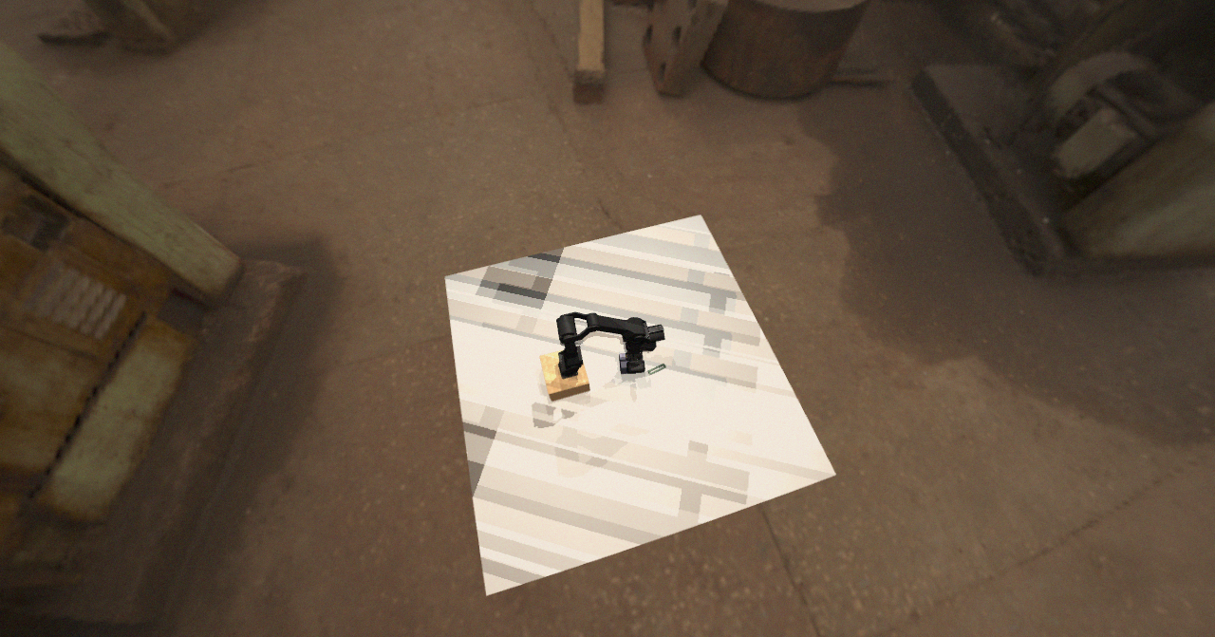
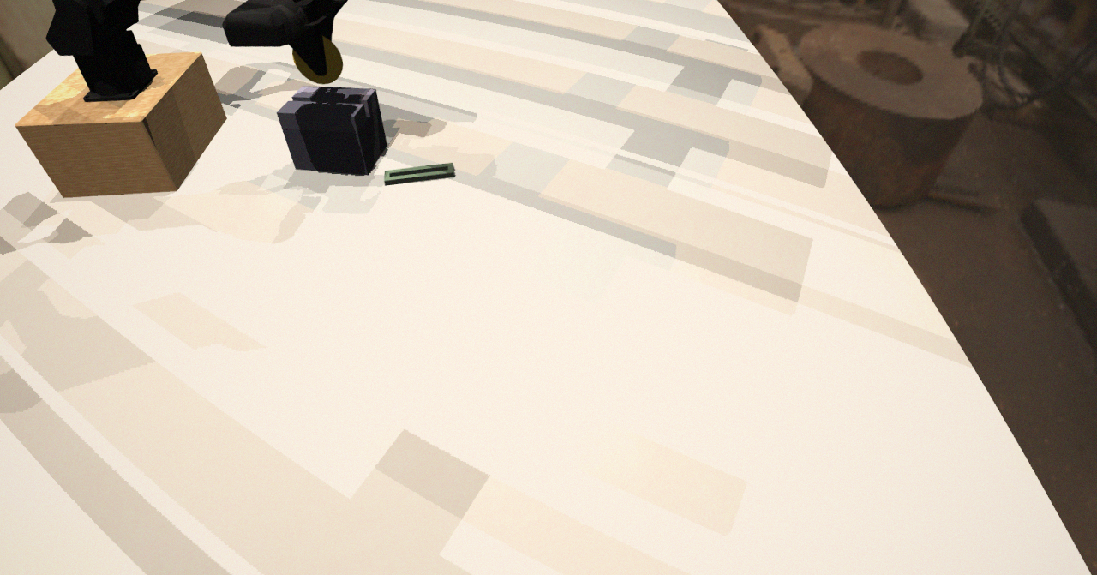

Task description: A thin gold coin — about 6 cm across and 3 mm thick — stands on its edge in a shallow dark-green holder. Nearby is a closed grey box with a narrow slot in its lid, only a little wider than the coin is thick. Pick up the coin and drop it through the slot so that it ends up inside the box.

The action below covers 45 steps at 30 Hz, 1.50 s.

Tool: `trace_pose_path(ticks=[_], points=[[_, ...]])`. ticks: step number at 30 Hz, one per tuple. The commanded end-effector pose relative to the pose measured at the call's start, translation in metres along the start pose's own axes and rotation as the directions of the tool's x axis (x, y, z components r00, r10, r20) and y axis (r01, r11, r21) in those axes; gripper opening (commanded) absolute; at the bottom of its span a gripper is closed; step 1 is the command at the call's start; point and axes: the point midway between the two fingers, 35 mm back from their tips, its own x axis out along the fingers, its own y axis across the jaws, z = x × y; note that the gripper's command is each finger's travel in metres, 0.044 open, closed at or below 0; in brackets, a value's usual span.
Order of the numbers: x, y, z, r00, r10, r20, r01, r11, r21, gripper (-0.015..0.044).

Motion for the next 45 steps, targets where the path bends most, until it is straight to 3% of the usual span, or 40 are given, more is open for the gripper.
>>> trace_pose_path(ticks=[1, 45], points=[[0.0024, -0.0003, -0.0031, 1.000, -0.001, -0.006, 0.000, 1.000, -0.003, 0.0000], [0.0091, -0.0007, -0.0040, 1.000, 0.000, 0.000, 0.000, 1.000, -0.004, 0.0000]])
